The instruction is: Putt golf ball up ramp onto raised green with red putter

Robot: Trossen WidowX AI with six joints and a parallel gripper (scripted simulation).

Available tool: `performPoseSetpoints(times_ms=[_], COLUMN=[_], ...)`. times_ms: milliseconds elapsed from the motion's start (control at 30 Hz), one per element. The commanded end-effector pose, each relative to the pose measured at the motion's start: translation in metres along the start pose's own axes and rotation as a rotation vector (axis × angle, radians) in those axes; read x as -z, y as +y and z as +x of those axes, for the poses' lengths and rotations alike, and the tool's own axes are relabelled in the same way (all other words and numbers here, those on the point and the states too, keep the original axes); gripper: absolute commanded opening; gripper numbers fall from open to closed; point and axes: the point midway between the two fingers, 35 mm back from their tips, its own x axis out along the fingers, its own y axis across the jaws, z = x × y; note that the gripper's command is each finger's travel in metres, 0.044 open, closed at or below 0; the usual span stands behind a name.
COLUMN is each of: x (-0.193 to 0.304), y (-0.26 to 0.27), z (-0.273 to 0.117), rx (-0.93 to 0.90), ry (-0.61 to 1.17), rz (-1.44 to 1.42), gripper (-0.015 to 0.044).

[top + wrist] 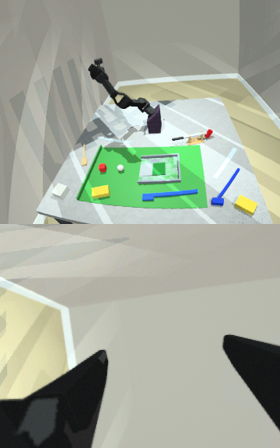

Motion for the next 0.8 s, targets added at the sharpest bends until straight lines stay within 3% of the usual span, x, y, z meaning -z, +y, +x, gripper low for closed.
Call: performPoseSetpoints(times_ms=[0, 467, 767], x=[0.0, -0.025, -0.072], y=[0.001, 0.099, 0.194], z=[0.001, 0.053, 0.045], rx=[-0.003, -0.426, -0.75], ry=[-0.001, -0.168, -0.313], rz=[0.001, 0.109, 0.121], gripper=[0.0426, 0.044, 0.044])
